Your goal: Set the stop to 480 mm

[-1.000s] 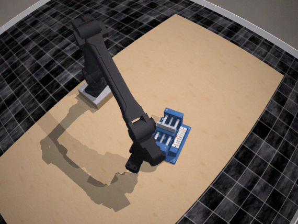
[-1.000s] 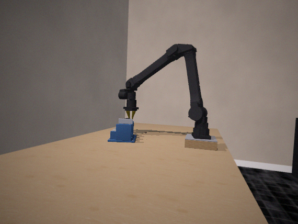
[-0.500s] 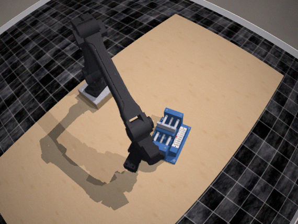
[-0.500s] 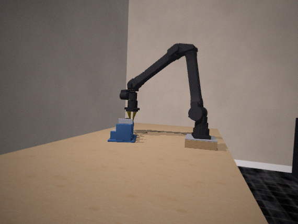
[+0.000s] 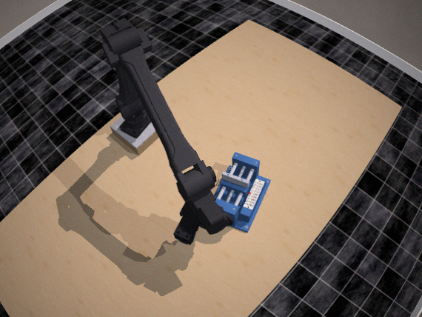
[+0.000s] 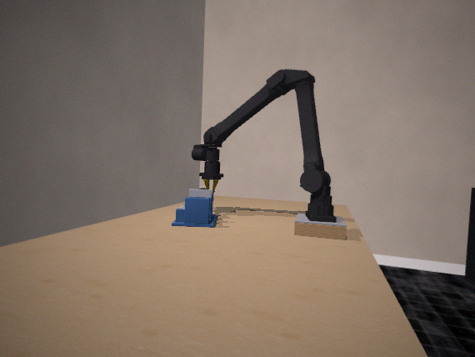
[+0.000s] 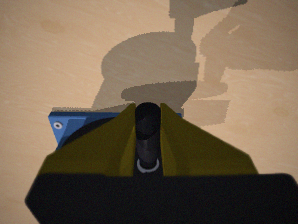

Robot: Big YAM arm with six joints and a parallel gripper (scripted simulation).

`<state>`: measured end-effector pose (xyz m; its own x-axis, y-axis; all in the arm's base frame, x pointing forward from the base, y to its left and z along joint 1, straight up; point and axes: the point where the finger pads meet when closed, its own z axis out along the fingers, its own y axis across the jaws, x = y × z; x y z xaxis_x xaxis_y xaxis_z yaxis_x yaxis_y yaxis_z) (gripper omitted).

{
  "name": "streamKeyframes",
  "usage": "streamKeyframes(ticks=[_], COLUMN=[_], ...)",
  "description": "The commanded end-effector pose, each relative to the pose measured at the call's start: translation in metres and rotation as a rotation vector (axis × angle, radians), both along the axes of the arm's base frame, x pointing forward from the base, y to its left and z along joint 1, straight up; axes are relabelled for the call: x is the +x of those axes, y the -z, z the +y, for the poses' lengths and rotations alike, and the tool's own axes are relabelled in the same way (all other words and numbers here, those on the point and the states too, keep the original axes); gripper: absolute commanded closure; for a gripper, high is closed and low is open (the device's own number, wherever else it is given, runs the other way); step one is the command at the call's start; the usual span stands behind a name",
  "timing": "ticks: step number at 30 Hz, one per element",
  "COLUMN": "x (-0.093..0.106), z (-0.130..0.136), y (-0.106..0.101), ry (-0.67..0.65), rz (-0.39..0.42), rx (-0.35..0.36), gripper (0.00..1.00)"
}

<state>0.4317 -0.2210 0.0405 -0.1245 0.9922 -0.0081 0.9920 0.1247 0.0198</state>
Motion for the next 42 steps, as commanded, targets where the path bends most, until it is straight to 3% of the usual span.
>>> streamKeyframes(ticks=[1, 37, 39, 42], x=[-0.010, -0.003, 0.001, 0.030], z=[-0.007, -0.004, -0.002, -0.008], y=[0.009, 0.035, 0.036, 0.024], ry=[0.002, 0.011, 0.009, 0.002], rz=[0.021, 0.021, 0.014, -0.033], rx=[-0.001, -0.001, -0.004, -0.027], gripper=[0.94, 0.94, 0.94, 0.94])
